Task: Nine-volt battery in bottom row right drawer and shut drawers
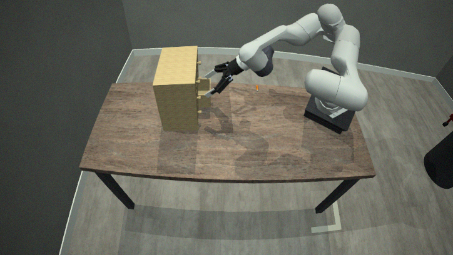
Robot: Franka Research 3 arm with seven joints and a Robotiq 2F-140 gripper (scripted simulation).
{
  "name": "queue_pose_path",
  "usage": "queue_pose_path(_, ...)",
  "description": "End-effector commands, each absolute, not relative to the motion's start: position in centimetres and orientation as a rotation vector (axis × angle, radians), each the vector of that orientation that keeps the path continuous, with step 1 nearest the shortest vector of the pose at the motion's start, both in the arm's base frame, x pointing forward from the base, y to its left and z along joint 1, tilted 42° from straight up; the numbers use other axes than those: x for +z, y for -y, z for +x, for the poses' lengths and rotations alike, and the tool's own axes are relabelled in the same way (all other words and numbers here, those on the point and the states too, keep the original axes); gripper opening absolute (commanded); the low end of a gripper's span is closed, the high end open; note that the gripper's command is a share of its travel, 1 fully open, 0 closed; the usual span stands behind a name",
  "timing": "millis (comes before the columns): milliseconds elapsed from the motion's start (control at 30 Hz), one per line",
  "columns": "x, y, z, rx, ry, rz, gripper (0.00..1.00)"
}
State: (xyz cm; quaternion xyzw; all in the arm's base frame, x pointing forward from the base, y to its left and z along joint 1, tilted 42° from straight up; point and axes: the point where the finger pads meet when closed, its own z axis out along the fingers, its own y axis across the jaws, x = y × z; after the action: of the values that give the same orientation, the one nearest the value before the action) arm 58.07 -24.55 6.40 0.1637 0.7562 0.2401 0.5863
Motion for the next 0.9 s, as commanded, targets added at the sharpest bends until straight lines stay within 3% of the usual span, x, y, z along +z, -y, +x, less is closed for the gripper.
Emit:
queue_pose_path(0,6.4,24.7,58.1,0.554,-1.763,0.381,1.0)
queue_pose_path(867,7.3,25.3,56.5,0.548,-1.747,0.389,1.0)
